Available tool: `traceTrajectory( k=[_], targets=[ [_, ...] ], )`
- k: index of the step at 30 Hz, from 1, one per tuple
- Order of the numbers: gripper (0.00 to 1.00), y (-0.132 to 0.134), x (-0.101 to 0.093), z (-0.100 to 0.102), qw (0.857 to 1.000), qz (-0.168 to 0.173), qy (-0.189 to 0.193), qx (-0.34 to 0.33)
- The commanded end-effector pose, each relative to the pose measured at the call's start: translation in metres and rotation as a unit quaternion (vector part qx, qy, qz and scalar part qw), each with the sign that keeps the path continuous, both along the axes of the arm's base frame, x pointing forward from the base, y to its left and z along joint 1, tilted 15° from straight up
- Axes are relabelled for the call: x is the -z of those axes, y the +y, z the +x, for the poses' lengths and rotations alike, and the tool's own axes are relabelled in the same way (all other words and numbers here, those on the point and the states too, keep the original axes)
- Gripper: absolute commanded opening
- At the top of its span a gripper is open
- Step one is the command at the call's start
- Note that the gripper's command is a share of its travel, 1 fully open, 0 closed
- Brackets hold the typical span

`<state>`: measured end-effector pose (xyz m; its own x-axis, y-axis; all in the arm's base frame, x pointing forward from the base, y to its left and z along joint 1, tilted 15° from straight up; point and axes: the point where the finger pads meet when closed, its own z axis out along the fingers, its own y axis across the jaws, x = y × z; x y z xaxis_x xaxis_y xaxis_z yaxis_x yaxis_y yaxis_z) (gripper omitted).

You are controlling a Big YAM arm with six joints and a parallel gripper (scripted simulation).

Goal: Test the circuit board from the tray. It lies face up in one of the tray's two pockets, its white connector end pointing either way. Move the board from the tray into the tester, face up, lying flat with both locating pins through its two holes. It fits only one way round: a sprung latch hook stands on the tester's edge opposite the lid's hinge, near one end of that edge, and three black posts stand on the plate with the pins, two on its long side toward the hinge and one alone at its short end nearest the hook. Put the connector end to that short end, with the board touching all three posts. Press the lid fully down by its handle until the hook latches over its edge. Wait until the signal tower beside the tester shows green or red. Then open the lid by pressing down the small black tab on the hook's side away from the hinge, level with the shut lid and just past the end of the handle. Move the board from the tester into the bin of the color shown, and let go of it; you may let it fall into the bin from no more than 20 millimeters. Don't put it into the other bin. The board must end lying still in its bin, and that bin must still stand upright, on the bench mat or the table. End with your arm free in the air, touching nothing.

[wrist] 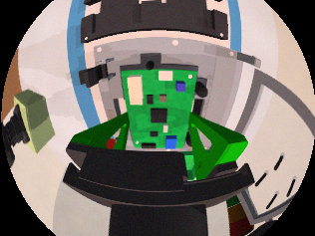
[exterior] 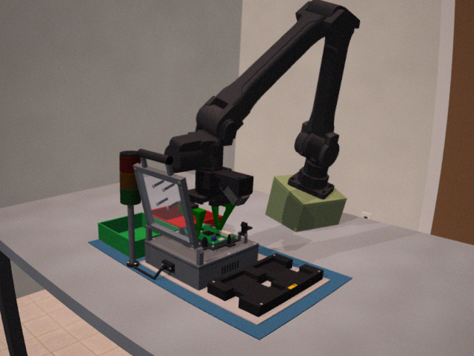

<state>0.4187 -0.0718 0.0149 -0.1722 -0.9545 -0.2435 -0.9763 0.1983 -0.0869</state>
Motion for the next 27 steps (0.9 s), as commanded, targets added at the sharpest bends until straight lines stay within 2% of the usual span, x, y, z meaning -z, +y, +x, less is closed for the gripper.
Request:
traceTrajectory(
  k=[1, 13, 14, 21, 22, 27],
  targets=[
    [0.72, 0.0007, -0.0057, 0.0088, 1.0, -0.003, -0.014, 0.002],
    [0.72, 0.0032, 0.0014, 0.0049, 1.0, -0.001, -0.007, 0.002],
    [0.72, 0.0009, -0.0071, 0.0071, 1.0, -0.004, -0.018, 0.003],
    [0.72, 0.0027, 0.0002, 0.0059, 1.0, -0.002, -0.01, 0.003],
    [0.92, 0.0027, 0.0002, 0.0059, 1.0, -0.002, -0.01, 0.003],
    [0.92, 0.0027, 0.0002, 0.0059, 1.0, -0.002, -0.011, 0.002]
  ],
)
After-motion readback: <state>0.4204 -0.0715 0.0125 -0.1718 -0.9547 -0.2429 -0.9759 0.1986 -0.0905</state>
